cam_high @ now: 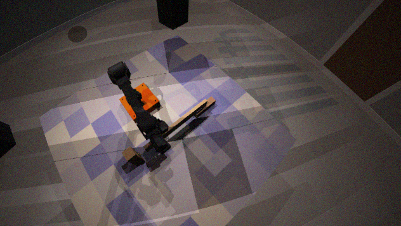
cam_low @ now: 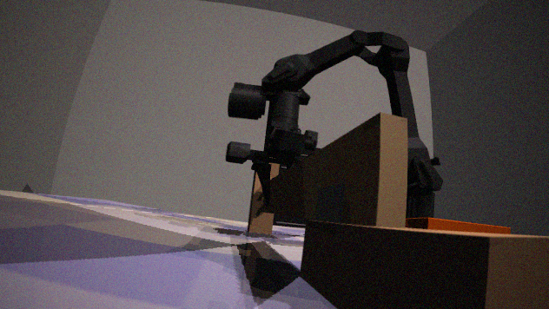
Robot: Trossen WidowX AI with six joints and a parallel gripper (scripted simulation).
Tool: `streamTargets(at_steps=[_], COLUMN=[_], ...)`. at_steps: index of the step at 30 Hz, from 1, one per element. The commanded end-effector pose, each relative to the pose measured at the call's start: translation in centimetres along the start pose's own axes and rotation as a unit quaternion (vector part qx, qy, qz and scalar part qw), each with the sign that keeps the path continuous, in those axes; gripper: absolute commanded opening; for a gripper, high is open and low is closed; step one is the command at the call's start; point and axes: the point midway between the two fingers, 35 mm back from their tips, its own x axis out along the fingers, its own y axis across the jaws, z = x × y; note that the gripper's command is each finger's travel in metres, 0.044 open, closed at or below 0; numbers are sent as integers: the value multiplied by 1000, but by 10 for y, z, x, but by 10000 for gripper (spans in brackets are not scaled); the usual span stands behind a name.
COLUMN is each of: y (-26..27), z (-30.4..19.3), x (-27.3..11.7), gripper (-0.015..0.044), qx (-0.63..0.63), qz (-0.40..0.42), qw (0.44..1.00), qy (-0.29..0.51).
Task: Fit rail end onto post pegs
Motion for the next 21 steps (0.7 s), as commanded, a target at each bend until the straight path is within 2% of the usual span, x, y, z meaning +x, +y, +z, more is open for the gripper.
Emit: streamTargets(at_steps=[1,21], y=[-1,-2], z=[-2,-8], x=[-1,-2], gripper=[0,0], qx=[-2,-2], qz=[-2,-2], qw=[1000,1000], qy=[1,1])
